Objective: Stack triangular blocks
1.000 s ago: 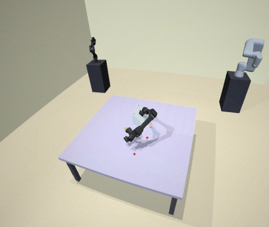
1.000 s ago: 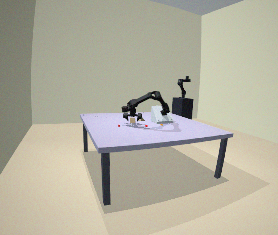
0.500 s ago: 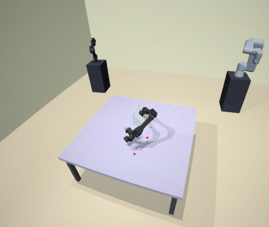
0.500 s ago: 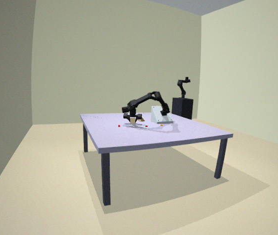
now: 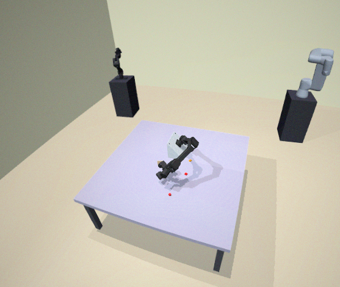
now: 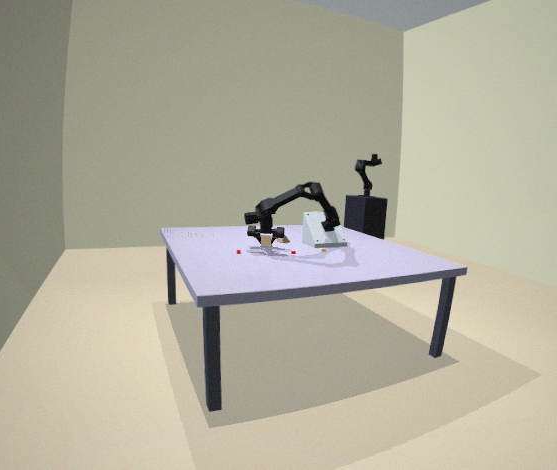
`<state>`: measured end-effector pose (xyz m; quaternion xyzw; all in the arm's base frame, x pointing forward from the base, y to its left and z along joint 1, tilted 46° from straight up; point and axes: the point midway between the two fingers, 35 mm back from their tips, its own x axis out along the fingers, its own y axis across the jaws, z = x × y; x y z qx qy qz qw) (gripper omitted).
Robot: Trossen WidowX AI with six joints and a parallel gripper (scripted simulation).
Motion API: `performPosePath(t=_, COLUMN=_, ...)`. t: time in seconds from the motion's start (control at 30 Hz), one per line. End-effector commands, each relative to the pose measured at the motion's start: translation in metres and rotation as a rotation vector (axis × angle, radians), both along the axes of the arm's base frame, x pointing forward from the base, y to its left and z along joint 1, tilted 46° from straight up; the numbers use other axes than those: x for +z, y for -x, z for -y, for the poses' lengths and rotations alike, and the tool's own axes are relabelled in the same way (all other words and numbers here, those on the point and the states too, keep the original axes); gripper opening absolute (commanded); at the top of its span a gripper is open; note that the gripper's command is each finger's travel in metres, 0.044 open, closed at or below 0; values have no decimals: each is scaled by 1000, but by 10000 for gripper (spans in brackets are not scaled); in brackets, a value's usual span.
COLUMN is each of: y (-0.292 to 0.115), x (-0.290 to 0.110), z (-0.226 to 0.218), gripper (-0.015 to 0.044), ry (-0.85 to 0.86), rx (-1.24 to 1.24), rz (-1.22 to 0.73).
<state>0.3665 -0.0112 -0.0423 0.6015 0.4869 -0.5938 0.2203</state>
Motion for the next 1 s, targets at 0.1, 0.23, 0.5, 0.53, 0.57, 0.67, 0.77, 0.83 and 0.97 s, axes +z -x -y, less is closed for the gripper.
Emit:
performPosePath(t=0.1, y=5, x=1, z=11, gripper=0, ry=-134, rx=-55, rz=69)
performPosePath(t=0.23, y=8, x=0, z=18, gripper=0, ry=-221, rx=-87, rz=113)
performPosePath(t=0.5, y=15, x=-3, z=30, gripper=0, ry=-396, rx=-152, rz=203)
performPosePath(t=0.53, y=16, x=-3, z=32, gripper=0, ry=-418, rx=-160, rz=214)
performPosePath(t=0.57, y=17, x=-4, z=33, gripper=0, ry=-440, rx=-168, rz=225)
performPosePath(t=0.67, y=20, x=-6, z=38, gripper=0, ry=-506, rx=-192, rz=259)
performPosePath(t=0.77, y=23, x=-8, z=42, gripper=0, ry=-571, rx=-216, rz=293)
performPosePath(t=0.83, y=25, x=-10, z=44, gripper=0, ry=-615, rx=-233, rz=315)
performPosePath(t=0.97, y=29, x=-14, z=49, gripper=0, ry=-703, rx=-265, rz=360)
